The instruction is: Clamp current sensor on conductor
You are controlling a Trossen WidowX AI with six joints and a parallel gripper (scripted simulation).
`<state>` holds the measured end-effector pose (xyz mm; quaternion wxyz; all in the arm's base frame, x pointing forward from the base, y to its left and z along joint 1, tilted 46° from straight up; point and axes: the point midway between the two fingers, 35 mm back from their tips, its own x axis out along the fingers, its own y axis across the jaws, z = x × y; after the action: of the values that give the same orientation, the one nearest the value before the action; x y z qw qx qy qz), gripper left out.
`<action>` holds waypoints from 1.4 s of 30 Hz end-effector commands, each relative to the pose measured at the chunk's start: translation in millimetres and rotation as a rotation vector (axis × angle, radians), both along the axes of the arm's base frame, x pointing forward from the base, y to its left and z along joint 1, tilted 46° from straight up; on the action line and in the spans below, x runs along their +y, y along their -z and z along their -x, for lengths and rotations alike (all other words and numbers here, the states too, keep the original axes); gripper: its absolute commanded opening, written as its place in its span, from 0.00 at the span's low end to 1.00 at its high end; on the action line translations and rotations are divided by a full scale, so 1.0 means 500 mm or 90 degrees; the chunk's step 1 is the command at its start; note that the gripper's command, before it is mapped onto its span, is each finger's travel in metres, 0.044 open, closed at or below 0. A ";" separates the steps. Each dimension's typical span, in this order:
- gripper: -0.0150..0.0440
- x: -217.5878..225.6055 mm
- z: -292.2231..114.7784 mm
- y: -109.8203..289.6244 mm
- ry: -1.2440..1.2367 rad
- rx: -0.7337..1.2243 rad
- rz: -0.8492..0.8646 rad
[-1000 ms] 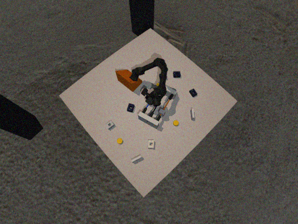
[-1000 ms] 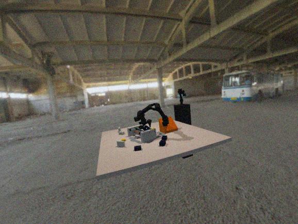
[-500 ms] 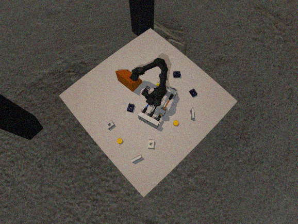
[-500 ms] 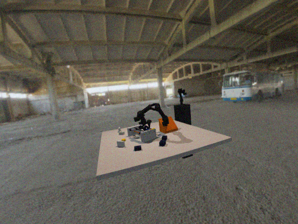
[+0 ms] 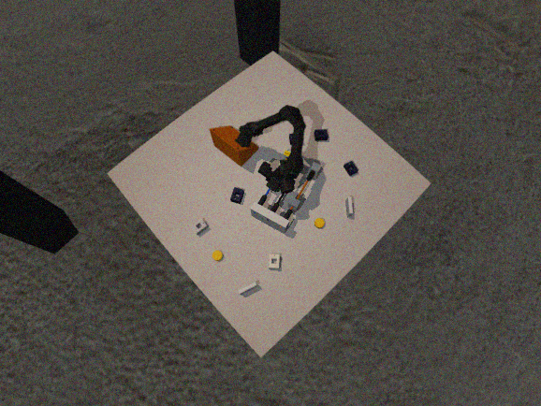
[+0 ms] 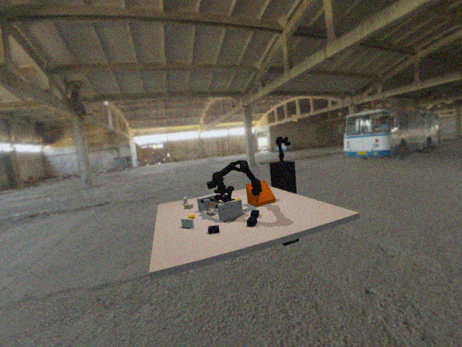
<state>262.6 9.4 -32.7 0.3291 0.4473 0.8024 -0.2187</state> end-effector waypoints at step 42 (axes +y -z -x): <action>0.25 -0.016 0.023 -0.004 -0.003 0.031 0.012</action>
<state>262.8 9.4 -32.6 0.3293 0.4472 0.8023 -0.2186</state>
